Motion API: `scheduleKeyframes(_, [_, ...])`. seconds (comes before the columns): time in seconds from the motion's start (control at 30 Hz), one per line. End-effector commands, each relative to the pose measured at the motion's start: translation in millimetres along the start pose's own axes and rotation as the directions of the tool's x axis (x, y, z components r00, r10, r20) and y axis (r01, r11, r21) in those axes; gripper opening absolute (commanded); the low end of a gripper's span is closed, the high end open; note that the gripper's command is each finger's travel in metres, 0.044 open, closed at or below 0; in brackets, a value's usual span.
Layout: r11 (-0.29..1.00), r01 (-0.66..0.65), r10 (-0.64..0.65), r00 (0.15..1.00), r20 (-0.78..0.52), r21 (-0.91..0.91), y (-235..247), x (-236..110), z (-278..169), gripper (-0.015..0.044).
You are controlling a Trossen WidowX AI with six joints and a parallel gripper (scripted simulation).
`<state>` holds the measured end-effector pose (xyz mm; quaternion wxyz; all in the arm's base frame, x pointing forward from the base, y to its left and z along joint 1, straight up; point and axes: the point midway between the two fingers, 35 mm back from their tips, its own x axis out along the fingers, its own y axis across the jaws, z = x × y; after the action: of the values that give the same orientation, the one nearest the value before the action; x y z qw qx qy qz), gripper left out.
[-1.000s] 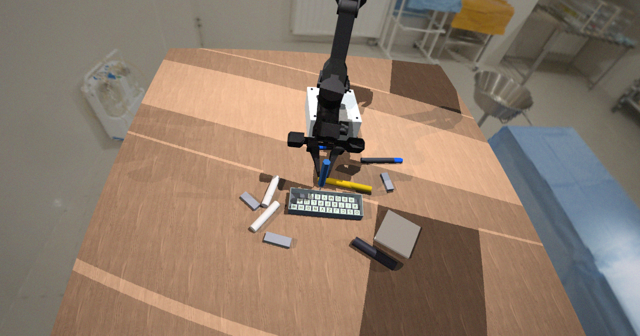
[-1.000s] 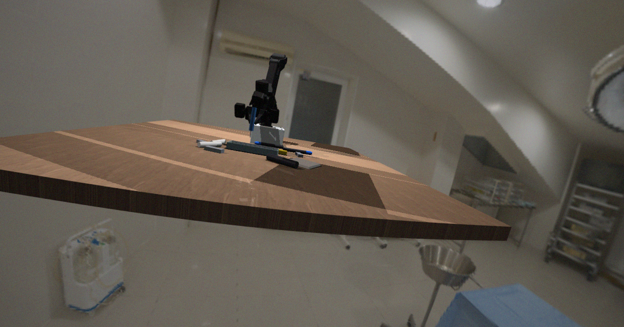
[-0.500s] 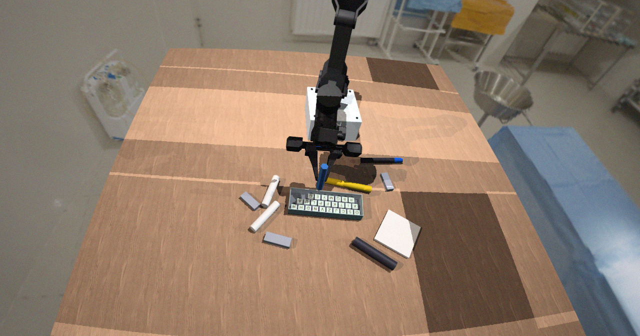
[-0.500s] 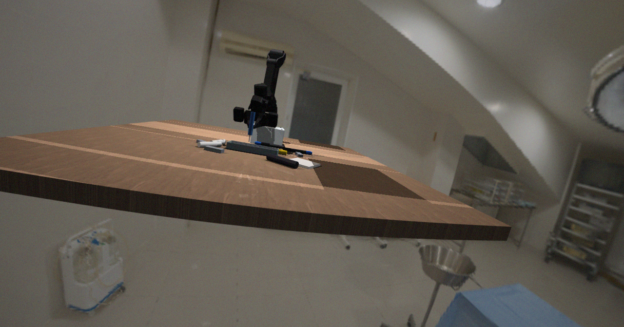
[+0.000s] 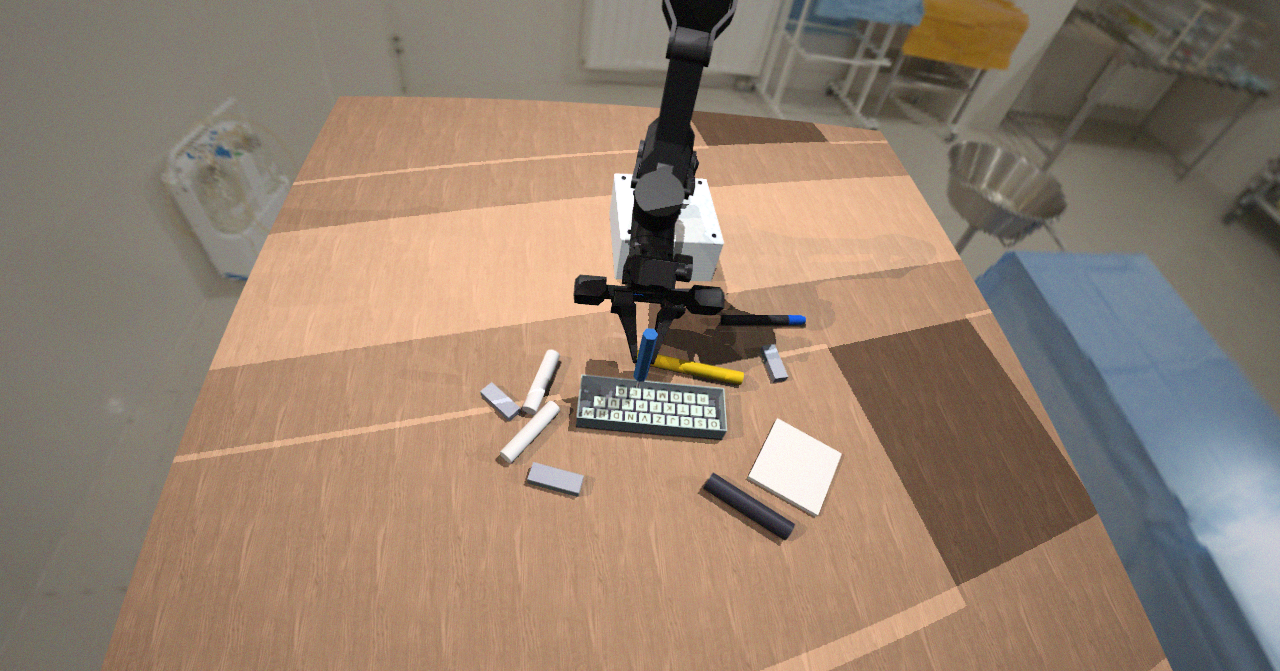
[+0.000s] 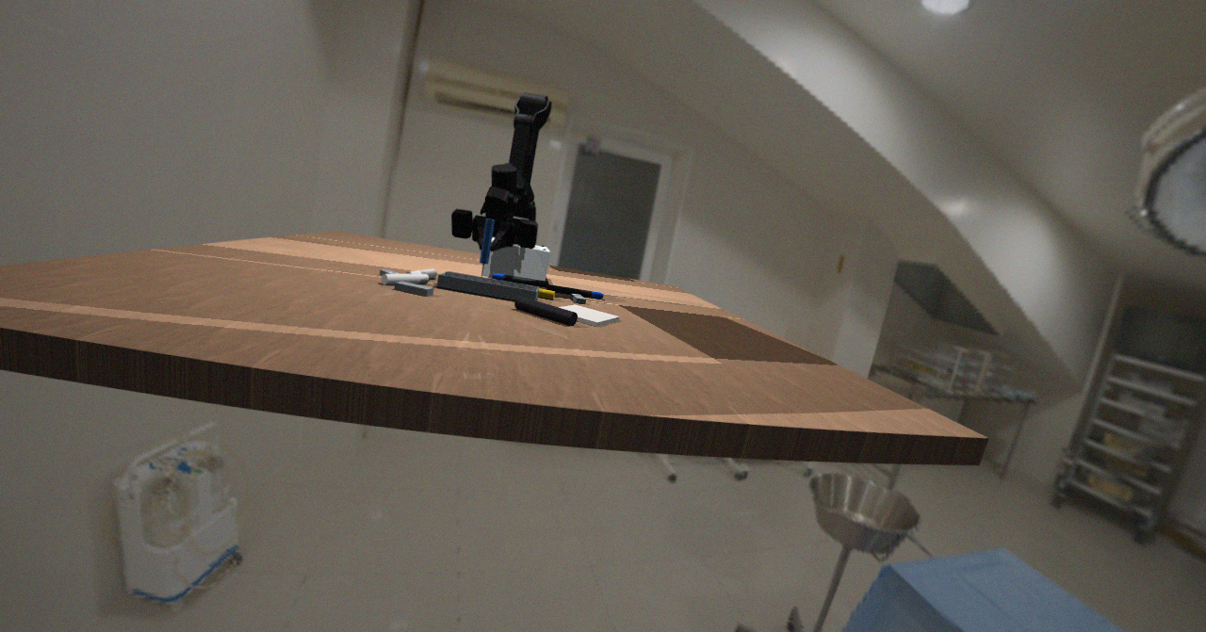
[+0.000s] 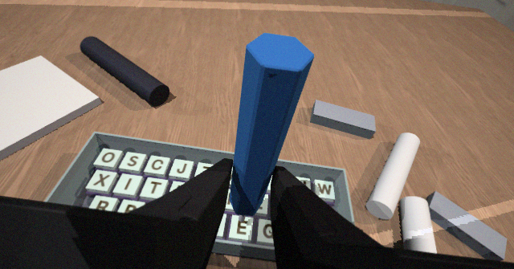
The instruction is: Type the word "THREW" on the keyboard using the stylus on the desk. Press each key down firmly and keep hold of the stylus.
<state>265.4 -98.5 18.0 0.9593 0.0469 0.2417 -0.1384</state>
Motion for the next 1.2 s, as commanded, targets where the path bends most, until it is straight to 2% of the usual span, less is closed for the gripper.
scheduleKeyframes(0.0, [1.0, 0.003, -0.003, 1.0, -0.003, 0.0, 0, 1, -3, 0.0081])
scheduleKeyframes(1.17, [1.0, 0.003, -0.003, 1.0, -0.004, 0.001, -1, 7, -16, 0.0081])
